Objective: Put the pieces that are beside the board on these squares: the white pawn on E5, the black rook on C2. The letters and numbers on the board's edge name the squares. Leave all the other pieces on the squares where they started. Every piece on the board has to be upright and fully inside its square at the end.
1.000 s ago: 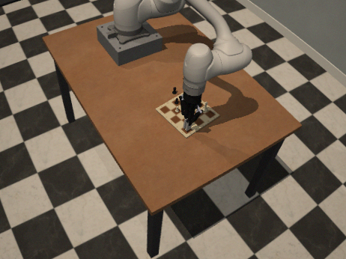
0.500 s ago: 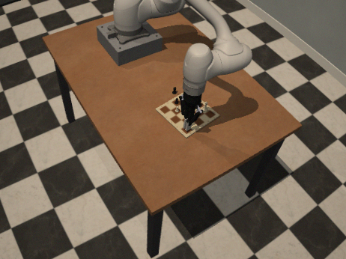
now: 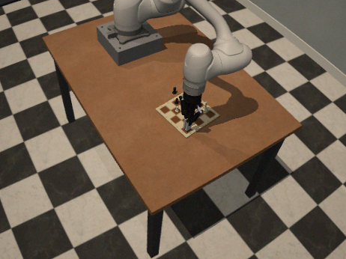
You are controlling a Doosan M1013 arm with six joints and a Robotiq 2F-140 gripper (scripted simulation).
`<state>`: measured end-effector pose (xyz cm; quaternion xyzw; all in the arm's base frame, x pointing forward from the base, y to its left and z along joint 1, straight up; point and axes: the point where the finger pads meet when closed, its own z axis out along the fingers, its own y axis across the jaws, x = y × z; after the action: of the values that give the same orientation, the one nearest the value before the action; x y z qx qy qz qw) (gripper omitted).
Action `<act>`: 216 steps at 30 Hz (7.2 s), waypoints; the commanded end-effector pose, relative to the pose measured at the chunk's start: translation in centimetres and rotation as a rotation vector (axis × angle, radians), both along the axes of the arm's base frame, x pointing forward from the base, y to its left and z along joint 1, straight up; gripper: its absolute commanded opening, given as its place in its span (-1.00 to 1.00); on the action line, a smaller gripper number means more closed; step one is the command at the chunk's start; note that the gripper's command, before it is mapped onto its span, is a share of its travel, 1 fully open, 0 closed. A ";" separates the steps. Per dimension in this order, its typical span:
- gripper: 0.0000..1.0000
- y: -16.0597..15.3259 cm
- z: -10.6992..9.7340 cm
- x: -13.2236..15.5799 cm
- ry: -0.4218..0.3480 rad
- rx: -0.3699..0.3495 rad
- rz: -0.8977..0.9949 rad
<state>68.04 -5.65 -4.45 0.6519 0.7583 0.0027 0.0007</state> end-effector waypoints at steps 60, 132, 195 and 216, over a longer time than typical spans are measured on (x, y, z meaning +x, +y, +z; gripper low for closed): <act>-0.92 0.0 -0.3 0.0 0.000 0.000 0.000; 1.00 0.0 8.7 0.0 0.000 0.000 0.000; -0.56 8.0 7.4 -23.0 -0.001 -0.001 0.291; -0.56 8.0 5.8 -23.0 -0.001 -0.001 0.291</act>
<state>45.00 2.34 1.53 0.5352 0.8447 0.0025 0.0011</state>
